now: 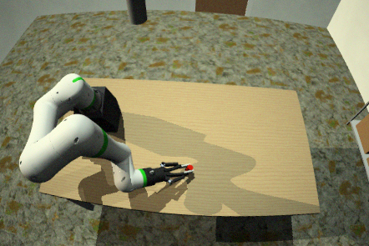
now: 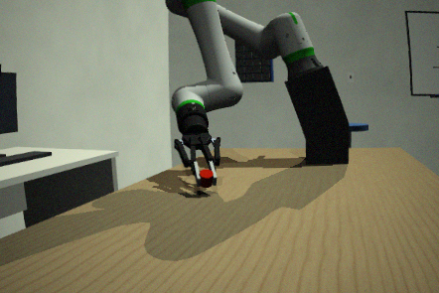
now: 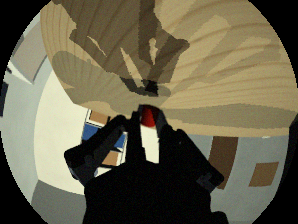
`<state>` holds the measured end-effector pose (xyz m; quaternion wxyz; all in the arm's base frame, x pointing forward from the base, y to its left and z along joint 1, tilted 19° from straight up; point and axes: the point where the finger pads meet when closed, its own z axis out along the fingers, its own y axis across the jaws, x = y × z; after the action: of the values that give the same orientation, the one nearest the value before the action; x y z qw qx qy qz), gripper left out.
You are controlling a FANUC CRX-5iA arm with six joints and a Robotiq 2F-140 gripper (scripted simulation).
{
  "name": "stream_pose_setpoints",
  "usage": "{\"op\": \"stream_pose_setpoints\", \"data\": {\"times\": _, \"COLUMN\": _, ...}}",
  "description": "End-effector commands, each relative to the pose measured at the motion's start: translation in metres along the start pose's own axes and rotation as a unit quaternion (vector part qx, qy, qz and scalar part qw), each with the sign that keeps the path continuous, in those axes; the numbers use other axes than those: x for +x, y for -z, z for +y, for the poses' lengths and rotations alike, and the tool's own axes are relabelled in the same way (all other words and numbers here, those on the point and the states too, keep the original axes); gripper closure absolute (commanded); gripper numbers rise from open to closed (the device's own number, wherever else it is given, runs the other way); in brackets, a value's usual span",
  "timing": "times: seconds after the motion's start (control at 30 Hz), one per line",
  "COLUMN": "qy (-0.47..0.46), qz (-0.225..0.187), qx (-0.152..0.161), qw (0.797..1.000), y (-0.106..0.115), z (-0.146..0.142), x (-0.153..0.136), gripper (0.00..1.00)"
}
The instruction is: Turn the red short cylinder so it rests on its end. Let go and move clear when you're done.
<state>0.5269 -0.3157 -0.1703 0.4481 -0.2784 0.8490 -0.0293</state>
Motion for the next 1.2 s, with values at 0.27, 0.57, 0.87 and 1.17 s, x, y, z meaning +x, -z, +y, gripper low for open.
{"op": "stream_pose_setpoints", "data": {"times": 0.27, "qy": 0.0, "qz": -0.009, "qx": 0.0, "qw": 1.0, "y": 0.0, "z": 0.0, "x": 0.0, "gripper": 0.81}}
{"op": "stream_pose_setpoints", "data": {"times": 0.57, "qy": 0.0, "qz": -0.009, "qx": 0.0, "qw": 1.0, "y": 0.0, "z": 0.0, "x": 0.0, "gripper": 0.81}}
{"op": "stream_pose_setpoints", "data": {"times": 0.87, "qy": 0.0, "qz": -0.009, "qx": 0.0, "qw": 1.0, "y": -0.003, "z": 0.0, "x": 0.006, "gripper": 0.81}}
{"op": "stream_pose_setpoints", "data": {"times": 1.17, "qy": 0.0, "qz": -0.009, "qx": 0.0, "qw": 1.0, "y": -0.009, "z": 0.0, "x": 0.016, "gripper": 0.81}}
